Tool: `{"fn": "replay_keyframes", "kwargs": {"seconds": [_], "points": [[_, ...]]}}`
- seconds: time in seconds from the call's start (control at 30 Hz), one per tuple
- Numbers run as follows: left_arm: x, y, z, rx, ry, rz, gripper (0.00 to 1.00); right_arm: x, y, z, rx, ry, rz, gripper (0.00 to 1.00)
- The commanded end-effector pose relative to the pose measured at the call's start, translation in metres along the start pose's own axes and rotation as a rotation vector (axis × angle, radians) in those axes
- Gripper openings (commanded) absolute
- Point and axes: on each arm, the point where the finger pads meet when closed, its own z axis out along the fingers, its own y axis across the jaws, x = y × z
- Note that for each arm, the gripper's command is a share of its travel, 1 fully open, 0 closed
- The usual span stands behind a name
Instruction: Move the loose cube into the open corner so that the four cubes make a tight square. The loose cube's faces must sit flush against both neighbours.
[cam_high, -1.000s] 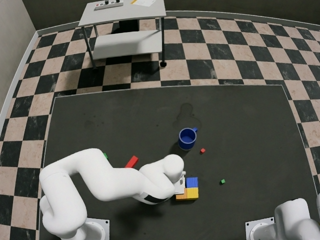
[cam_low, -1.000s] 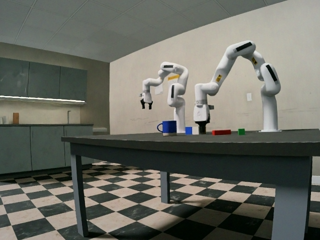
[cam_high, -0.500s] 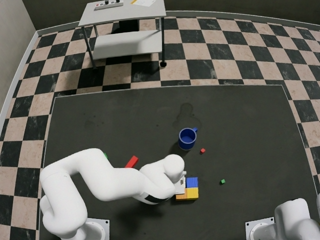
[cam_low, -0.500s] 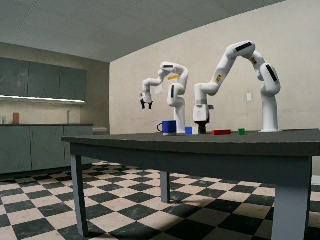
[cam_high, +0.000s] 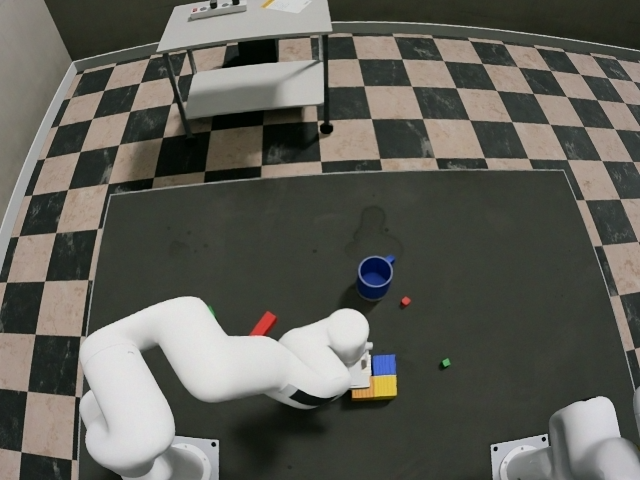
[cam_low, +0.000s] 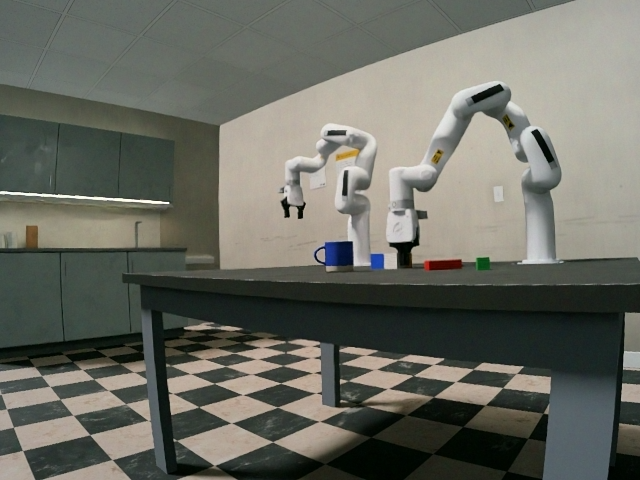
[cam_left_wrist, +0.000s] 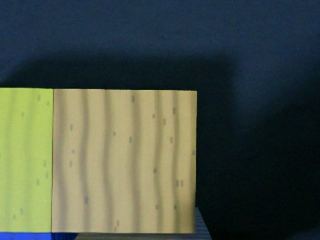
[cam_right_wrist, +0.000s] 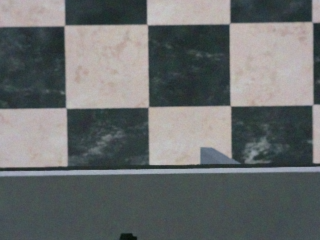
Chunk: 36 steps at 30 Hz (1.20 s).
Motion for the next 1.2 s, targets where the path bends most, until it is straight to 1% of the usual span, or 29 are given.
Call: {"fn": "replay_keyframes", "kwargs": {"seconds": [0.0,1.17], "points": [[-0.0005,-0.0008,-0.0009,0.002,-0.002,0.0,0.0,0.0005,0.0,-0.0009,0.0,0.002,0.0,1.0],[-0.0005,-0.0068,-0.0009,0.002,-0.002,0.0,0.0,0.0005,0.0,-0.0009,0.0,0.002,0.0,1.0]]}}
